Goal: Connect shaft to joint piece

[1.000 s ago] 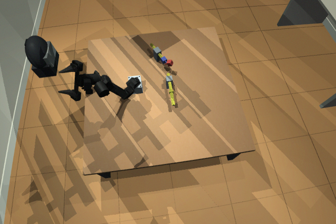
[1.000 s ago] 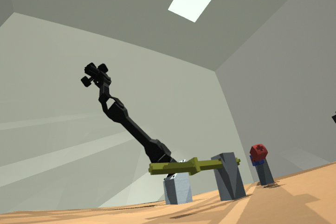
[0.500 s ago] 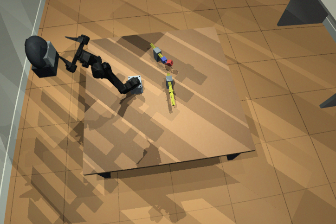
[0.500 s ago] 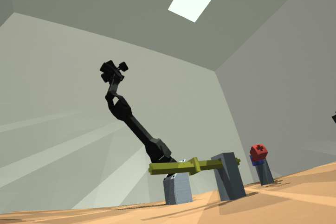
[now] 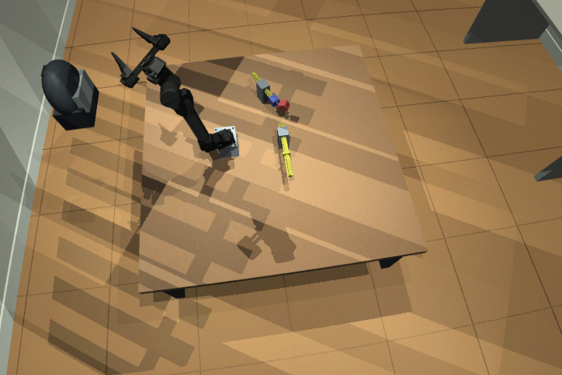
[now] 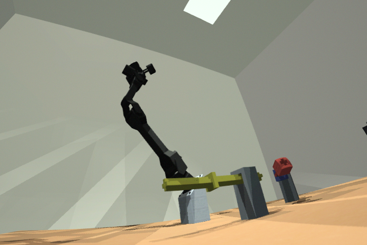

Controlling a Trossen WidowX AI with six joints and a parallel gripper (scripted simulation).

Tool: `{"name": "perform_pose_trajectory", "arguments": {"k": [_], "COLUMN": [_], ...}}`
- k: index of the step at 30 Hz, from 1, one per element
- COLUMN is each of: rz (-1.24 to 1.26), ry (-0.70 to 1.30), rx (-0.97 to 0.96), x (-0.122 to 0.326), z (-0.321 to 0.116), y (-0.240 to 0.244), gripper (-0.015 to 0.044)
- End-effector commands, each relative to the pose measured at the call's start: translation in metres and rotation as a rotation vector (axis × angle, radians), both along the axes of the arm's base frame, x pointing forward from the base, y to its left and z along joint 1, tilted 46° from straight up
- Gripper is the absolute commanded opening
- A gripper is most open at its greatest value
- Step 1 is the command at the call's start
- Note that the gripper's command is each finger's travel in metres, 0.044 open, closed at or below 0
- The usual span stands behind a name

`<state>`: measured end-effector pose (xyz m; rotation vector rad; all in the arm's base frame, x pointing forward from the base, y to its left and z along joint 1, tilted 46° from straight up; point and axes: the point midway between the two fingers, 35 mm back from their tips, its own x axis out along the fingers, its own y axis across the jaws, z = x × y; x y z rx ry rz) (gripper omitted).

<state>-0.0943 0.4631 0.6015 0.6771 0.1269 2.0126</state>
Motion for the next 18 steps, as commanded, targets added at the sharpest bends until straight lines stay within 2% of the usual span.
{"name": "perform_pose_trajectory", "arguments": {"k": [1, 18], "rz": [-0.060, -0.386], "ry": [-0.004, 0.071], "rx": [-0.058, -0.440], "x": [0.019, 0.147], "z": [-0.019, -0.135], "y": [0.018, 0.085], "gripper": [0.0440, 0.0440]}}
